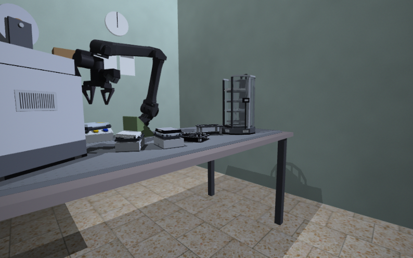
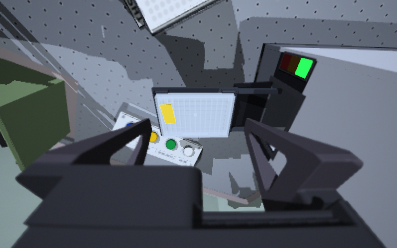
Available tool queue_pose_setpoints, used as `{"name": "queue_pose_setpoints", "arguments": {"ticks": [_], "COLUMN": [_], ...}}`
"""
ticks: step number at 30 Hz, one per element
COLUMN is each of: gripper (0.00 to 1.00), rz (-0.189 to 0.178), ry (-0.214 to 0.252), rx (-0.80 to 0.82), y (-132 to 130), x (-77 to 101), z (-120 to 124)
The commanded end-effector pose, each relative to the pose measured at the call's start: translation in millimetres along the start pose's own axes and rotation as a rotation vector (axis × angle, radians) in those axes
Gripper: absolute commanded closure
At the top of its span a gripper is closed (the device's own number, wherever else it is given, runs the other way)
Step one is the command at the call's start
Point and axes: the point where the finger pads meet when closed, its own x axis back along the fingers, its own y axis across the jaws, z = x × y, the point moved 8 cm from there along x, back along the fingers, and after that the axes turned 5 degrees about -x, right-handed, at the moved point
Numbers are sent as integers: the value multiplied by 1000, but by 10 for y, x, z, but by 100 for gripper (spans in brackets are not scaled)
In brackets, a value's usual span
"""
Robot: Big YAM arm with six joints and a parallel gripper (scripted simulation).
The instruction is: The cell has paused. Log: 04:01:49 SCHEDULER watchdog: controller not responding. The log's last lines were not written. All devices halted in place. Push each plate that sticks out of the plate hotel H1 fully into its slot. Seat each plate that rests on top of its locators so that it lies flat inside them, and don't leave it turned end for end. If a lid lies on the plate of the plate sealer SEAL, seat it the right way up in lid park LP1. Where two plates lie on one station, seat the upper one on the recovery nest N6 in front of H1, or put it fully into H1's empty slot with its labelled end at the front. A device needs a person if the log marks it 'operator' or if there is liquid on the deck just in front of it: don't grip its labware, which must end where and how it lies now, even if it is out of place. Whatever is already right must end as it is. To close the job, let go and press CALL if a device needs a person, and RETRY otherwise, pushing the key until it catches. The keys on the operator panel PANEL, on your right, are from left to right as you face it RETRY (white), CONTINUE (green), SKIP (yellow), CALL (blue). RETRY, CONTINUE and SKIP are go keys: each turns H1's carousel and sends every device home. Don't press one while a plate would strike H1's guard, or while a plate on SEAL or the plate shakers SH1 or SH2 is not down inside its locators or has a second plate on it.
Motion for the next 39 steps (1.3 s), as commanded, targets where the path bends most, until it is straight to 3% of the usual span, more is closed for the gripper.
{"name": "queue_pose_setpoints", "arguments": {"ticks": [1,7,8,9,10,14,18,27,39], "gripper": [0,0,0,0,0,0,0,0,0], "rz": [14,14,-38,-37,8,12,44,45,39], "ry": [4,4,14,15,15,15,-3,-3,3], "rx": [5,5,-12,-12,4,19,12,12,18], "y": [-55,-55,2,-9,-123,-118,-79,-68,-95], "x": [16,16,-175,-116,79,210,488,680,616], "z": [-63,-63,-66,-77,-138,-124,-34,-34,-69]}}
